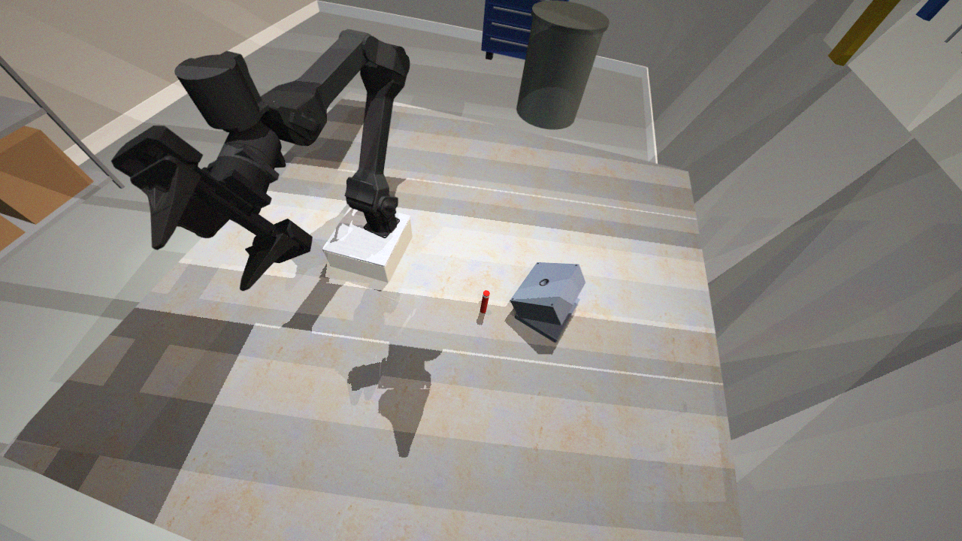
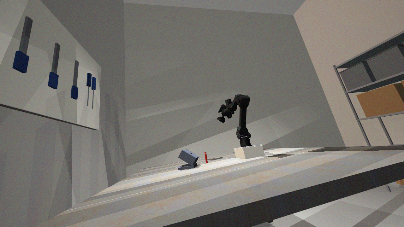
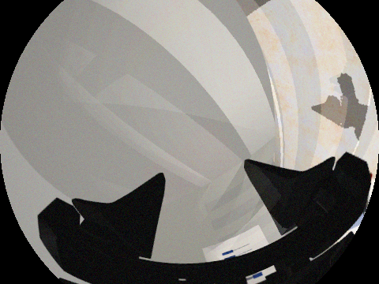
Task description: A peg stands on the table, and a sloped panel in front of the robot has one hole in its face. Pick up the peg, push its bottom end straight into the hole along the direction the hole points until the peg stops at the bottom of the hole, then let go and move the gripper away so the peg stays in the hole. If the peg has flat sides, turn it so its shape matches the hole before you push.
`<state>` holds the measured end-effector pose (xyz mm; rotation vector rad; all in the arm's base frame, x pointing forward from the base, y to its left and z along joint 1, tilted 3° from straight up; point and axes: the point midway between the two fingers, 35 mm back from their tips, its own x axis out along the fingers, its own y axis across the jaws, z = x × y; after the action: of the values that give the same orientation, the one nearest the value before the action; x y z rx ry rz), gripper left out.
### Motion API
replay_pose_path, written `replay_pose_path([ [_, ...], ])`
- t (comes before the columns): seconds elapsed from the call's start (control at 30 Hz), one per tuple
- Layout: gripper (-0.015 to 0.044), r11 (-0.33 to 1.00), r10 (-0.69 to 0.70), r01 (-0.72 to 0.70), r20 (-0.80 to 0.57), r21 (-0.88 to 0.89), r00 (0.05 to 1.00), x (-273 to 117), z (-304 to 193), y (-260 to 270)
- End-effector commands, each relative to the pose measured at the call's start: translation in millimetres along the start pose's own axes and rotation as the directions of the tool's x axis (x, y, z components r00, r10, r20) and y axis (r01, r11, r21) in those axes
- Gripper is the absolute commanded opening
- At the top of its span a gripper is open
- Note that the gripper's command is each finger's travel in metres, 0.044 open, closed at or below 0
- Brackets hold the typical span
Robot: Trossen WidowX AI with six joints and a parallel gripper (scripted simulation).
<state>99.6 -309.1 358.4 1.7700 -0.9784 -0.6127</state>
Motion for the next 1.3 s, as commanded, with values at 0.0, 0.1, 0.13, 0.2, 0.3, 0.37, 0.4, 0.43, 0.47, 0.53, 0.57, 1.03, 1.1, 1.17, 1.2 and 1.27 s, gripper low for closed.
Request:
replay_pose_path([
  [0.0, 0.0426, 1.000, -0.002, 0.002, 0.000, 0.002, 1.000, 0.4, -0.2, -0.6],
  [0.1, 0.0440, 0.999, -0.037, 0.037, -0.004, 0.023, 0.999, 6.6, -2.5, -8.9],
  [0.13, 0.0440, 0.998, -0.052, 0.052, -0.006, 0.031, 0.999, 9.1, -3.6, -12.6],
  [0.2, 0.0440, 0.995, -0.083, 0.083, -0.010, 0.048, 0.997, 14.1, -6.0, -20.0],
  [0.3, 0.0440, 0.989, -0.129, 0.129, -0.015, 0.070, 0.992, 21.1, -10.0, -31.6],
  [0.37, 0.0440, 0.983, -0.160, 0.161, -0.019, 0.084, 0.987, 25.5, -13.0, -39.5],
  [0.4, 0.0440, 0.980, -0.175, 0.176, -0.021, 0.091, 0.984, 27.6, -14.5, -43.5],
  [0.43, 0.0440, 0.977, -0.191, 0.192, -0.023, 0.097, 0.981, 29.6, -16.1, -47.5],
  [0.47, 0.0440, 0.973, -0.206, 0.208, -0.025, 0.103, 0.978, 31.6, -17.7, -51.6],
  [0.53, 0.0440, 0.964, -0.238, 0.239, -0.029, 0.114, 0.971, 35.3, -21.1, -59.9],
  [0.57, 0.0440, 0.960, -0.253, 0.255, -0.031, 0.119, 0.967, 37.0, -22.8, -64.1],
  [1.03, 0.0440, 0.871, -0.462, 0.466, -0.060, 0.155, 0.885, 51.6, -52.1, -125.0],
  [1.1, 0.0440, 0.855, -0.491, 0.494, -0.063, 0.156, 0.869, 52.3, -56.6, -133.8],
  [1.17, 0.0440, 0.838, -0.519, 0.522, -0.065, 0.156, 0.852, 52.7, -61.2, -142.7],
  [1.2, 0.0440, 0.830, -0.533, 0.536, -0.066, 0.155, 0.844, 52.8, -63.5, -147.1],
  [1.27, 0.0440, 0.811, -0.561, 0.564, -0.068, 0.154, 0.825, 52.6, -68.2, -156.0],
])
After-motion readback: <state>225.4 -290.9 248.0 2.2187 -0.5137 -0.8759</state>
